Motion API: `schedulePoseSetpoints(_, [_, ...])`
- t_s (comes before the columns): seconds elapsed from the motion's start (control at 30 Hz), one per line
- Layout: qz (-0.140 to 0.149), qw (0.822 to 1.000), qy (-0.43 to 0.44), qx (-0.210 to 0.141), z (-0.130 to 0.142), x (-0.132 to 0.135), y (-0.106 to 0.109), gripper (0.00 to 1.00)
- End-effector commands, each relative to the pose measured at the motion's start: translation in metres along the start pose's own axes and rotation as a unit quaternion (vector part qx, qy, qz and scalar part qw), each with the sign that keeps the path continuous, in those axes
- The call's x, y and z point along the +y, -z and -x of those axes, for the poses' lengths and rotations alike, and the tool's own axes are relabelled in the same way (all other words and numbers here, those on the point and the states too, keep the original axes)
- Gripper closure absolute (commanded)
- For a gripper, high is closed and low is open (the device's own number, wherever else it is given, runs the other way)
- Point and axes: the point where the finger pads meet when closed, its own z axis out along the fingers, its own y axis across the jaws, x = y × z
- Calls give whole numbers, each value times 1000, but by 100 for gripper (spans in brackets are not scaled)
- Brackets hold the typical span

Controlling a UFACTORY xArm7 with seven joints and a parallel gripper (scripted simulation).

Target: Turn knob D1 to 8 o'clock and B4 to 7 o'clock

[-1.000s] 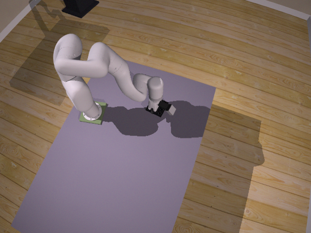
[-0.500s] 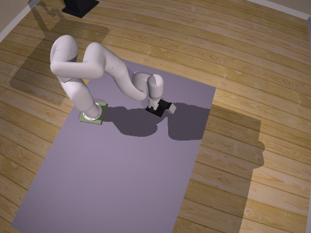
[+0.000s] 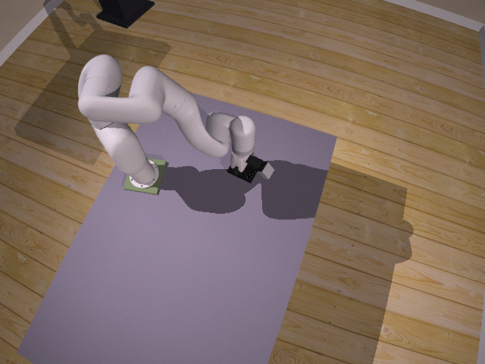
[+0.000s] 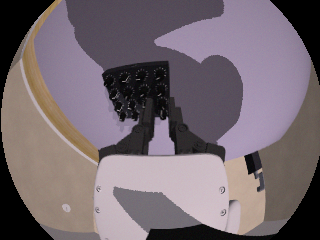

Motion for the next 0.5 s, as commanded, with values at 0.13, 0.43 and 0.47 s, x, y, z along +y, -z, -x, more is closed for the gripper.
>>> schedulePoseSetpoints(0.13, [-1,993,-117,2,-1,0,4,81])
schedulePoseSetpoints(0.43, [-1,966,-259,2,-1,0,7,81])
schedulePoseSetpoints(0.47, [-1,966,-259,2,-1,0,7,81])
